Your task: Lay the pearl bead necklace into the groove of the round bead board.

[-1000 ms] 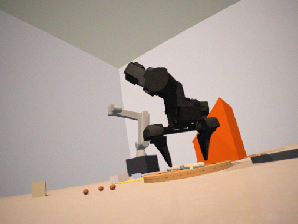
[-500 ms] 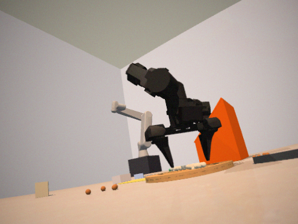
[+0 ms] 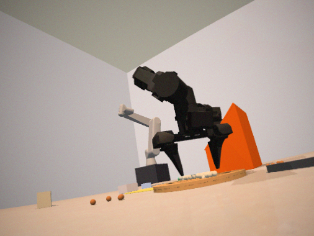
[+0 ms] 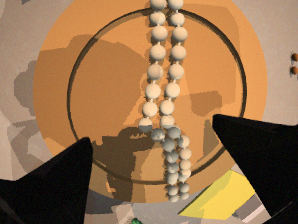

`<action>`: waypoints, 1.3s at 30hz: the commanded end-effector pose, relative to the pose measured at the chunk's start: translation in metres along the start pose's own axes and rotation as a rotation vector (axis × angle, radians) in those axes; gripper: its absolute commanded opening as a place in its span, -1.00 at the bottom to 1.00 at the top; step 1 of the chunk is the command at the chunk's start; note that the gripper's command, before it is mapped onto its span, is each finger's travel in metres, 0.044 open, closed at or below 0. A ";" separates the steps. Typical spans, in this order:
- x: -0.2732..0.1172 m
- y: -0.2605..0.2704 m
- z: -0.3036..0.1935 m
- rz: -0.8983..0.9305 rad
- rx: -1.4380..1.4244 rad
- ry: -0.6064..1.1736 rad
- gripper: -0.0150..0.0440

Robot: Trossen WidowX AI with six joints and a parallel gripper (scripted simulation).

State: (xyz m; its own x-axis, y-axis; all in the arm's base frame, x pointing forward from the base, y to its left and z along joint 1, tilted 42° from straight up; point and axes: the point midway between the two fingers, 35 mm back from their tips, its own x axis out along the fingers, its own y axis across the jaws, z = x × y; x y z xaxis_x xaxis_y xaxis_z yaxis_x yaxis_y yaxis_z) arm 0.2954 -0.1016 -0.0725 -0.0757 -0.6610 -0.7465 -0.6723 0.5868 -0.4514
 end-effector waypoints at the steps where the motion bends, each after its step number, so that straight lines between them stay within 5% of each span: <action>1: -0.017 -0.008 -0.015 -0.004 -0.053 -0.004 0.56; 4: -0.029 -0.011 -0.027 -0.004 -0.098 -0.003 0.36; 39: 0.010 -0.012 -0.028 -0.005 -0.101 -0.002 0.36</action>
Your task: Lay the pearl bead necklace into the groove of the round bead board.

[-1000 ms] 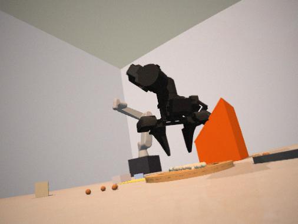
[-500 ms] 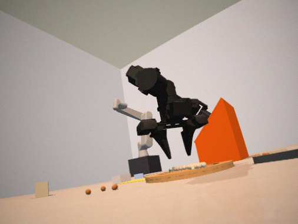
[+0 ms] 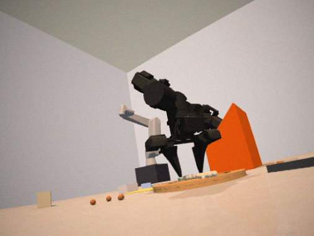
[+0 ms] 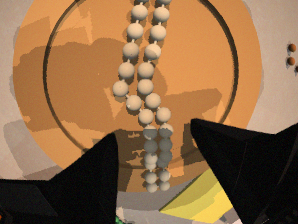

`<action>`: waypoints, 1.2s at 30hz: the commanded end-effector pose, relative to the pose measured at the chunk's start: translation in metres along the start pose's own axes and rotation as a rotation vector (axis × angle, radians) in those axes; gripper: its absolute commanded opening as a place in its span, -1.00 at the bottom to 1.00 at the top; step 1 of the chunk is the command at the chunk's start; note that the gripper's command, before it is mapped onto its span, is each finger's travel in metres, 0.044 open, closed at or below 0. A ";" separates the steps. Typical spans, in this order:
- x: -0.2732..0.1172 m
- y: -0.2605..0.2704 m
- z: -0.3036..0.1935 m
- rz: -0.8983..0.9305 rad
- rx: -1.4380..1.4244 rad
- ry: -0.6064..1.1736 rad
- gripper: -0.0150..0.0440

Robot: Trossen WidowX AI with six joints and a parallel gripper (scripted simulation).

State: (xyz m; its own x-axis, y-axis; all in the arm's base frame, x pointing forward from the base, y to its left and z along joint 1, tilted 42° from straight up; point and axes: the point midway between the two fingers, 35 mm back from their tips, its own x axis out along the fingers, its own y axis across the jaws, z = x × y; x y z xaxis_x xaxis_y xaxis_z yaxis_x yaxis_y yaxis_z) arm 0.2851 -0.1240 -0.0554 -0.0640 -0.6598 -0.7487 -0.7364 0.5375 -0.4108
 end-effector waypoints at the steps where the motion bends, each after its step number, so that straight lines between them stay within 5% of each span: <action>1: 0.007 0.002 -0.001 0.002 -0.011 0.008 0.36; 5: 0.007 0.002 -0.001 0.002 -0.011 0.008 0.36; 15: 0.005 0.001 -0.001 0.002 -0.003 0.003 -0.49; 36: 0.005 0.001 -0.001 0.002 -0.003 0.003 -0.49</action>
